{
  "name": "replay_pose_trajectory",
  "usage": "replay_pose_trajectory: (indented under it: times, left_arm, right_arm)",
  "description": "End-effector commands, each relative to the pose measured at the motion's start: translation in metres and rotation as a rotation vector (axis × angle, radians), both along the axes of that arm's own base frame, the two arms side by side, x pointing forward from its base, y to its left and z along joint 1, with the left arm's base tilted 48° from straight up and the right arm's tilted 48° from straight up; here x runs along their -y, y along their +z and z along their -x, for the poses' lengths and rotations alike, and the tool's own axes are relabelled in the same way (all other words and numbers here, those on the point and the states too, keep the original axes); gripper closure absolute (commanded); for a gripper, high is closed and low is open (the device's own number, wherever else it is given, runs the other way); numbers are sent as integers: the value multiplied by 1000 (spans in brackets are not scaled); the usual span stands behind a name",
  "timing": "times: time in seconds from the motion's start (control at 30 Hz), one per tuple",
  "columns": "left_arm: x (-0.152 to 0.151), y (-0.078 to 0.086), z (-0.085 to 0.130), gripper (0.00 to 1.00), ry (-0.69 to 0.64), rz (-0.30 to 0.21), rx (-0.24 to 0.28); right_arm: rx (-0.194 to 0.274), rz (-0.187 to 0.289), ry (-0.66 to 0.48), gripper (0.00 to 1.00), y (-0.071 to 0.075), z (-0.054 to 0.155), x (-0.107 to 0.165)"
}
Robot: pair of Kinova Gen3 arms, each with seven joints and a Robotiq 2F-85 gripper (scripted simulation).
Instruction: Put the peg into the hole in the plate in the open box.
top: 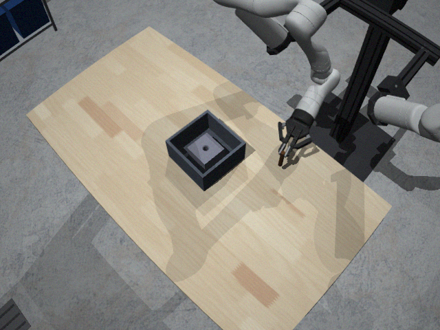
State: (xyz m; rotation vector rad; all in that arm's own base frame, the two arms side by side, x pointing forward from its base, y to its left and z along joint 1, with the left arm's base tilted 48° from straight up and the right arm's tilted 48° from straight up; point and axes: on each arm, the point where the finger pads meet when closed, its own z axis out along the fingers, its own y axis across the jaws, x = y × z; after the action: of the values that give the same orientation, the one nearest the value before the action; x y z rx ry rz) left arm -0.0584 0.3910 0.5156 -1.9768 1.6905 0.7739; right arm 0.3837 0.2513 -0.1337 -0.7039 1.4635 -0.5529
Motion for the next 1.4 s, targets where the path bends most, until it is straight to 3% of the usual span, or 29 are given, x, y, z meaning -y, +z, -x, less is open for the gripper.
replay_pose_trajectory:
  times: [0.0, 0.6, 1.37]
  left_arm:
    - [0, 0, 0, 2, 0, -1, 1]
    - [0, 0, 0, 2, 0, -1, 1]
    - [0, 0, 0, 2, 0, -1, 1]
  right_arm:
    - [4, -3, 5, 903, 1, 0, -1]
    - [7, -3, 8, 903, -1, 0, 0]
    - [7, -3, 8, 903, -24, -11, 23]
